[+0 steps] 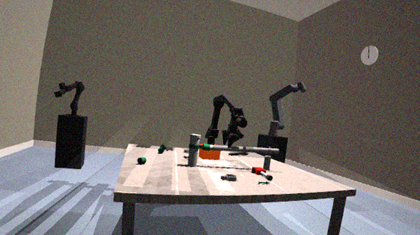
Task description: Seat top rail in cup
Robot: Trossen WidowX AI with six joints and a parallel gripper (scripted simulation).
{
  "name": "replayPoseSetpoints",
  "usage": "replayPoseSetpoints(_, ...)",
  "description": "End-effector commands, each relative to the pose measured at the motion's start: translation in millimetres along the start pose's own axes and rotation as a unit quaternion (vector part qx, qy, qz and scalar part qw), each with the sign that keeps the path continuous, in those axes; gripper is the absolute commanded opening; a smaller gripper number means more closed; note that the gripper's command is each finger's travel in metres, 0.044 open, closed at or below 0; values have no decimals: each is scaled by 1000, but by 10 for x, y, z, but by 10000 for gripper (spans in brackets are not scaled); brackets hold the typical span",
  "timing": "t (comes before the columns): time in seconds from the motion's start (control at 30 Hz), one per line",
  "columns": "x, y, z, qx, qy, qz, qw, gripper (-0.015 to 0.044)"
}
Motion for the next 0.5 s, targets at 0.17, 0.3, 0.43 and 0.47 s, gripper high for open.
replayPoseSetpoints(0.17, -224, -18, 9, 0, 0, 0, 1000, 440)
replayPoseSetpoints(0.3, -515, -17, 47, 0, 0, 0, 1000, 440)
replayPoseSetpoints(0.43, -530, -17, 49, 0, 0, 0, 1000, 440)
replayPoseSetpoints(0.47, -530, -17, 49, 0, 0, 0, 1000, 440)
Point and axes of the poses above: the point midway between the two fingers, 35 mm back from their tips, its own x axis out along the fingers, its own z axis across the jaws, y = z × x, the point moved 6 cm from there along -x, back along the fingers, and after that the axes turned 9 degrees about -x, right-handed, at the moved point
